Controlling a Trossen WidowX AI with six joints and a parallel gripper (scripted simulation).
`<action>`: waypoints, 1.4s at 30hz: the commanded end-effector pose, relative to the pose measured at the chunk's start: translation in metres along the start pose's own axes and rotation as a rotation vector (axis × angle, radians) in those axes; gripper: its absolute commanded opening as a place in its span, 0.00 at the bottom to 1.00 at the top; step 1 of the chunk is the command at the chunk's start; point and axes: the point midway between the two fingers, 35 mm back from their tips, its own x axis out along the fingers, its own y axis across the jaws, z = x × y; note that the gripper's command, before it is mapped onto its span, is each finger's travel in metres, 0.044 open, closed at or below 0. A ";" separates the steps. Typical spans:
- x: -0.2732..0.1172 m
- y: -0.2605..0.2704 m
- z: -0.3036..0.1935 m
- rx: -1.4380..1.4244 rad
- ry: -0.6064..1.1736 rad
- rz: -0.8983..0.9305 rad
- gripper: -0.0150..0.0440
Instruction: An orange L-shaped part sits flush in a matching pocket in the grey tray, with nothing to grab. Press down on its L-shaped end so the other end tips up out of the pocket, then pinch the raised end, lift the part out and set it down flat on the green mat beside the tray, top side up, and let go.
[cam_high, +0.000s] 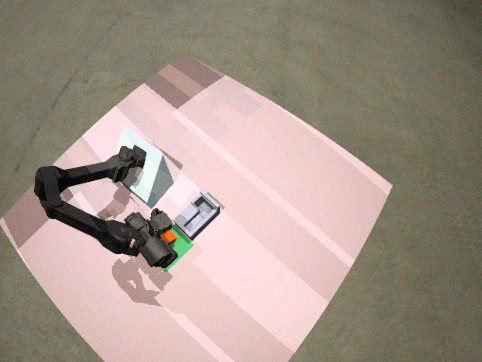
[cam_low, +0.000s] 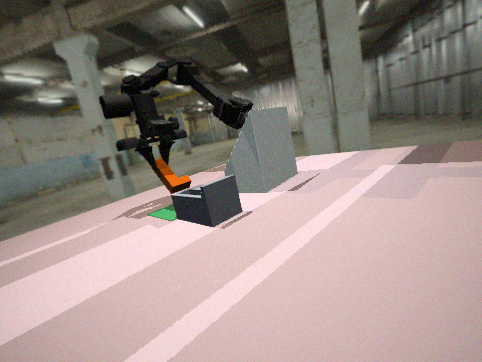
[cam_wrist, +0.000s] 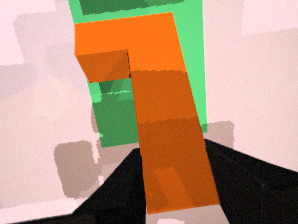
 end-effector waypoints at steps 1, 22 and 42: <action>0.008 0.001 0.002 -0.008 -0.005 0.003 0.25; 0.042 0.002 0.002 -0.008 -0.003 0.002 0.25; 0.052 0.002 0.002 -0.008 -0.002 0.002 0.25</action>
